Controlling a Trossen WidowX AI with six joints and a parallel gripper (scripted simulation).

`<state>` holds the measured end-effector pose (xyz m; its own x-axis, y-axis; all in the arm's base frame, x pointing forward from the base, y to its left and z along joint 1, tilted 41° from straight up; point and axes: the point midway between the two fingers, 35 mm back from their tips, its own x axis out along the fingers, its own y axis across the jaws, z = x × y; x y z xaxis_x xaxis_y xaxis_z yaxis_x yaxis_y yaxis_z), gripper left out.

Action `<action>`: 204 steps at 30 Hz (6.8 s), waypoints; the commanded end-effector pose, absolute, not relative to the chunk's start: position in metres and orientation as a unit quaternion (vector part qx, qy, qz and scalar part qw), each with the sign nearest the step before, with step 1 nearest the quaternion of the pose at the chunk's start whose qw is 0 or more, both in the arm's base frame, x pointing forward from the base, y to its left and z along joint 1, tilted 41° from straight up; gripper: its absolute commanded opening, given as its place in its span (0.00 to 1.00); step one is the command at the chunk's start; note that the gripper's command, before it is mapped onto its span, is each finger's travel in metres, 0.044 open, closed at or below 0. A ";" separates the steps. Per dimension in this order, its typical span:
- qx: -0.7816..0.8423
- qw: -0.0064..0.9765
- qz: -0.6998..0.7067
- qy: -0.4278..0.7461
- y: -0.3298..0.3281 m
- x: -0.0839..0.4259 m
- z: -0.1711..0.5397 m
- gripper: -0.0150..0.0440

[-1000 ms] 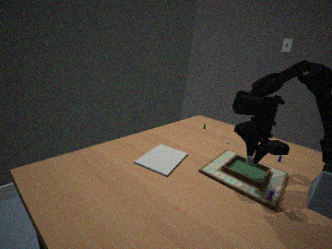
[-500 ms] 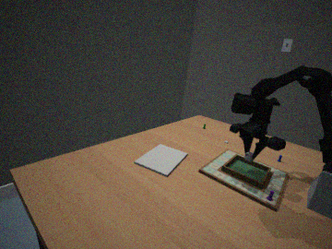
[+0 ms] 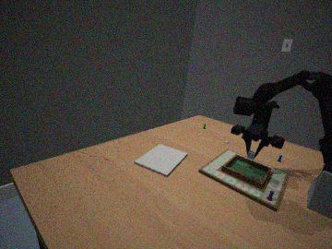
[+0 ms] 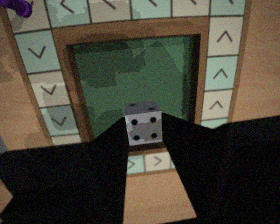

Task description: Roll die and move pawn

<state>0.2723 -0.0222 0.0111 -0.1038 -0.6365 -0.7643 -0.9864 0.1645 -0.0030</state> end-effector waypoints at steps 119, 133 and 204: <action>-0.594 0.319 0.275 0.685 -0.014 0.274 0.027 1.00; -0.412 0.524 0.033 0.745 0.029 0.247 -0.014 0.59; -0.030 0.672 -0.444 0.591 0.043 0.171 -0.108 0.59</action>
